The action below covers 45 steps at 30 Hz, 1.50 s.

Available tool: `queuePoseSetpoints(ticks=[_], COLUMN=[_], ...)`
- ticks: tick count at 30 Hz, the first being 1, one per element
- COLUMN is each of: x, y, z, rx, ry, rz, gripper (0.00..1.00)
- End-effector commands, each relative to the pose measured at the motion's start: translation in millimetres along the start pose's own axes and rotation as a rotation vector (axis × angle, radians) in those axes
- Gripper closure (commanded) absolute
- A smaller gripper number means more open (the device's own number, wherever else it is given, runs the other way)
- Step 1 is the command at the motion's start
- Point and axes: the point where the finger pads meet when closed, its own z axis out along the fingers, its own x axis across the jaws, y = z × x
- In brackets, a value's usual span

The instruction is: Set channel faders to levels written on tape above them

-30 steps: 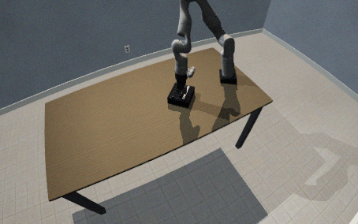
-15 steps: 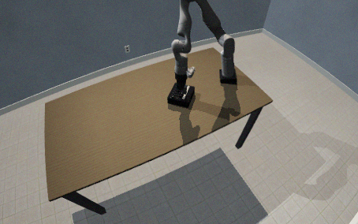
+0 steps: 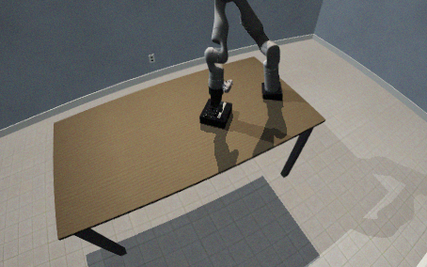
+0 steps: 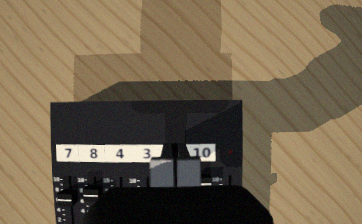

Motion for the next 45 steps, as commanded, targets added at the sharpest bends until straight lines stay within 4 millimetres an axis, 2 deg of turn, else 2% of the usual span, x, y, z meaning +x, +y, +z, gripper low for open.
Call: queuePoseSetpoints(ticks=[1,26,45], x=[0.5,0.5,0.5], y=[0.2,0.2,0.3], z=[-0.6,-0.2,9.9], rx=[-0.001,-0.001,-0.001], ry=[0.001,0.001,0.001], rz=[0.000,0.000,0.000], gripper=[1.00,1.00,1.00])
